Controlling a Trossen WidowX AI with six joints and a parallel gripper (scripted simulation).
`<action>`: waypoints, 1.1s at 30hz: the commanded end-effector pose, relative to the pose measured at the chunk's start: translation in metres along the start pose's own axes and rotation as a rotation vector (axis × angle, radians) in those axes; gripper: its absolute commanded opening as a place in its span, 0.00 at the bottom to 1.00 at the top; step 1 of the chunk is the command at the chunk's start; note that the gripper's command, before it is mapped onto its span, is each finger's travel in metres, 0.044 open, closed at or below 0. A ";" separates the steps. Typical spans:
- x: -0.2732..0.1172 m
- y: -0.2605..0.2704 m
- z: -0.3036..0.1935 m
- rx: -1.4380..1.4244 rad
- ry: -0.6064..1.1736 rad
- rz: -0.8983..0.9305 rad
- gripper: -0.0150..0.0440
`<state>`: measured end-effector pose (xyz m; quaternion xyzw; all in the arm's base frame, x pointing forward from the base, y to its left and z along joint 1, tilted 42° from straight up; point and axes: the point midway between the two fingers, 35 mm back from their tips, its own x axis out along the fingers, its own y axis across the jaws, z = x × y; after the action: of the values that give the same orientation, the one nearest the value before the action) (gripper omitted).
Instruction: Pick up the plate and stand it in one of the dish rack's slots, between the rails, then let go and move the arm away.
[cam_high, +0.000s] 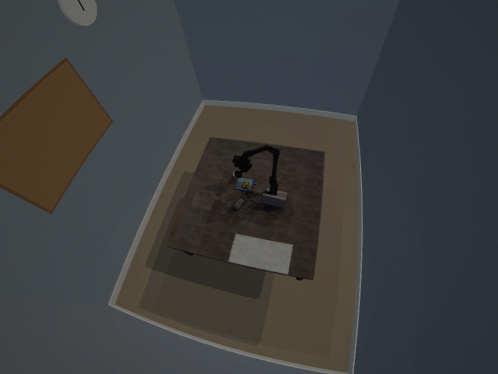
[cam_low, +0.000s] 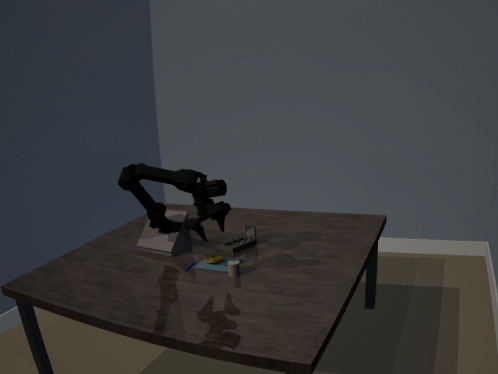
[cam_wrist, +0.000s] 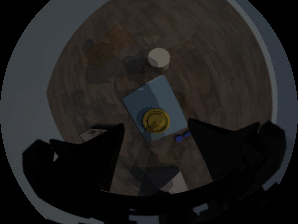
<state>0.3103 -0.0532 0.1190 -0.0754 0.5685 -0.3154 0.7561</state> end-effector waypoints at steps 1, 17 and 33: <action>0.020 0.005 -0.015 -0.156 0.049 -0.058 0.93; 0.056 0.010 -0.044 -0.487 0.157 -0.157 0.93; 0.074 0.007 -0.041 -0.487 0.157 -0.156 0.93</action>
<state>0.2899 -0.0737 0.0489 -0.2699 0.6721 -0.2330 0.6489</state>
